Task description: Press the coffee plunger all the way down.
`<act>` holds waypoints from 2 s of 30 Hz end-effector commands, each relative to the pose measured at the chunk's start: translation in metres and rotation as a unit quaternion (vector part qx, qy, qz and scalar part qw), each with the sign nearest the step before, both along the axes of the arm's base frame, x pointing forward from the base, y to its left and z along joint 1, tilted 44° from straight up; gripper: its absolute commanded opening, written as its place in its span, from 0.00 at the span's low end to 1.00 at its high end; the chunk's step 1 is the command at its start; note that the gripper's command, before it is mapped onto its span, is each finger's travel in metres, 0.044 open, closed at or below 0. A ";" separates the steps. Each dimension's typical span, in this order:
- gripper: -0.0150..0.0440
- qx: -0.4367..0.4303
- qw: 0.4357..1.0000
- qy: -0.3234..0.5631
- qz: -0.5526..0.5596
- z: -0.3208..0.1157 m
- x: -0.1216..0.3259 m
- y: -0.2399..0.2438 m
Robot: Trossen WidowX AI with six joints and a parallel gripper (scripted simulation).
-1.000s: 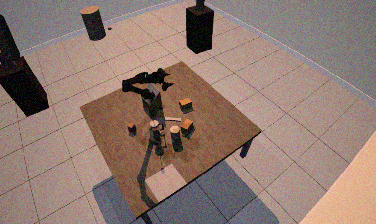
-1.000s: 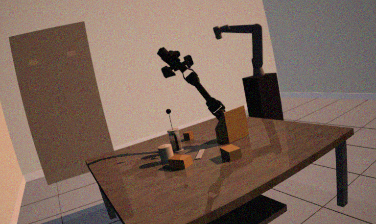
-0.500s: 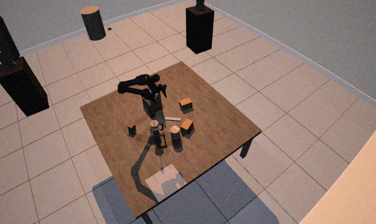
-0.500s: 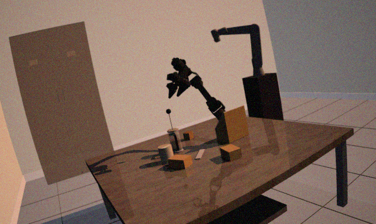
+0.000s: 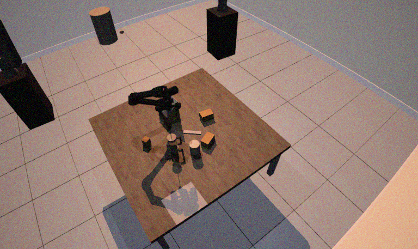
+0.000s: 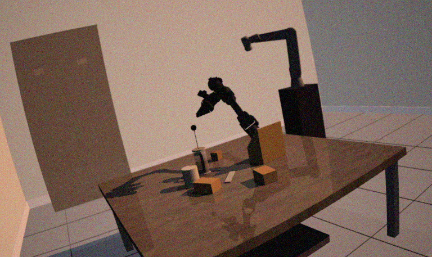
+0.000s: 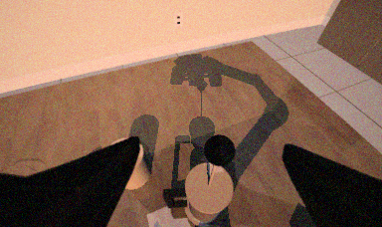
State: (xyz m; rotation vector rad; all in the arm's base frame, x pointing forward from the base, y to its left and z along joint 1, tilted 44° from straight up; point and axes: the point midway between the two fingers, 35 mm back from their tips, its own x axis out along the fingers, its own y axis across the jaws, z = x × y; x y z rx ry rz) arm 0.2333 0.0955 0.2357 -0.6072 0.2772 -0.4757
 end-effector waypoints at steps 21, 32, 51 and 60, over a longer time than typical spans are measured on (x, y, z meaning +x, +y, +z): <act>1.00 -0.008 1.000 -0.026 0.001 -0.022 0.003 -0.038; 1.00 -0.005 1.000 -0.022 0.000 -0.024 0.012 -0.042; 1.00 -0.008 1.000 -0.028 0.000 -0.024 0.037 -0.059; 0.64 -0.008 1.000 -0.028 0.000 -0.023 0.037 -0.059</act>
